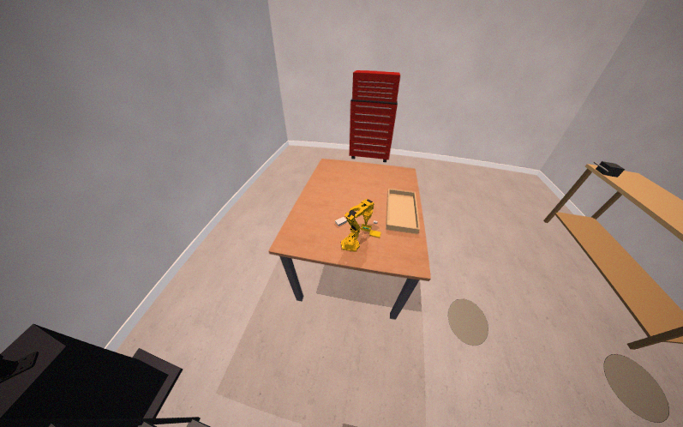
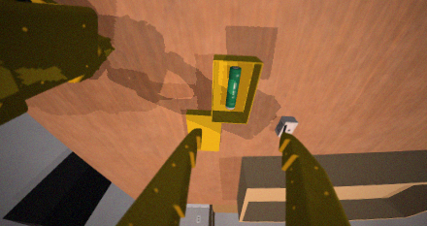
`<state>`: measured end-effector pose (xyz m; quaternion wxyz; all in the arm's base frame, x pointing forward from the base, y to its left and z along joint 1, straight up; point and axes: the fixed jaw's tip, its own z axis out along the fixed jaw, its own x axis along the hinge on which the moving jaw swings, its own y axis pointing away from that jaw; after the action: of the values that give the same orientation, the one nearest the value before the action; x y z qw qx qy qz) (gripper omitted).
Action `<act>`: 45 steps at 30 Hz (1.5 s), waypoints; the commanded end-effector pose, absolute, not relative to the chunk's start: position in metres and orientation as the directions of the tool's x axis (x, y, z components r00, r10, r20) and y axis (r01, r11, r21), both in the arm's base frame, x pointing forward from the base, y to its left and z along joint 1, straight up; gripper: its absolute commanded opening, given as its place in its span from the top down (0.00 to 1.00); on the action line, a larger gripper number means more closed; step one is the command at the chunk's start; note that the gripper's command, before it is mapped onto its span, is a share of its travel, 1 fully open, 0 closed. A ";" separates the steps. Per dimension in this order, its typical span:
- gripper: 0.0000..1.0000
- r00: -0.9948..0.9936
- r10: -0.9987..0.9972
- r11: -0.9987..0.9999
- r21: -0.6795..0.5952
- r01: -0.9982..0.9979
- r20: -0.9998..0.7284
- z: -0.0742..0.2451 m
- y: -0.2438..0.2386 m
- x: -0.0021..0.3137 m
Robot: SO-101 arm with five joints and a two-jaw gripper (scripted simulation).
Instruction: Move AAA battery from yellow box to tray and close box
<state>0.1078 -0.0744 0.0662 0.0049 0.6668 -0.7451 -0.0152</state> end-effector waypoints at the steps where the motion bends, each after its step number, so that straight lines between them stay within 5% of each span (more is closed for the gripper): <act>1: 0.69 -0.112 -0.994 0.112 0.000 -0.994 0.000 0.069 -0.075 0.111; 45: 0.69 -0.112 -0.994 0.112 0.000 -0.994 0.000 0.025 -0.076 0.113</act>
<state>0.1096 -0.0756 0.0270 0.0038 0.6669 -0.7451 -0.0111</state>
